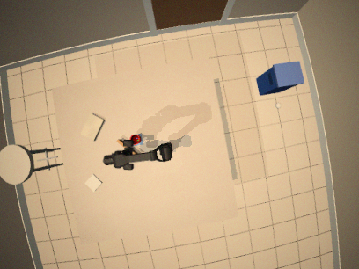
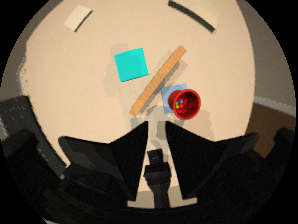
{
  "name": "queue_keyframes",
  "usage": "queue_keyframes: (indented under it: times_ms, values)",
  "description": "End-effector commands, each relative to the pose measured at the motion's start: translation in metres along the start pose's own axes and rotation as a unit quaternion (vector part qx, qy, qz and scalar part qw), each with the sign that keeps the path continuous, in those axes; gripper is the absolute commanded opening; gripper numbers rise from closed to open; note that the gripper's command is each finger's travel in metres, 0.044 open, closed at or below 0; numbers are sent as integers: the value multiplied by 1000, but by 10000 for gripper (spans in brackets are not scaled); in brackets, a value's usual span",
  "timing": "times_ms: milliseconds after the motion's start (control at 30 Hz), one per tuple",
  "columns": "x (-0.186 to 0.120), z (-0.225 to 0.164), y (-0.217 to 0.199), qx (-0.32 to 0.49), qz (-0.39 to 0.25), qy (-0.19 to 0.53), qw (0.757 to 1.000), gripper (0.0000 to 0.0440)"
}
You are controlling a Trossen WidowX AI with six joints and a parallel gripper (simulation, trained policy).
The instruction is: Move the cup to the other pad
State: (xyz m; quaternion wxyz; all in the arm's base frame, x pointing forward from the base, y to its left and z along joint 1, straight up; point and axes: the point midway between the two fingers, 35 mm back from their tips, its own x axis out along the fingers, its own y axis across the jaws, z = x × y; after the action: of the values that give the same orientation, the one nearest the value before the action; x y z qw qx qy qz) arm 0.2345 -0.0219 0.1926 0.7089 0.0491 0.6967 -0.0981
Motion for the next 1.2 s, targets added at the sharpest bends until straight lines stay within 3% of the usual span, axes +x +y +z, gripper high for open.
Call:
queue_keyframes:
  times_ms: [0, 1167]
  values:
    - [7, -1, -5, 3, -6, 13, 1000, 107]
    - [76, -6, -46, -14, -13, 73, 997, 168]
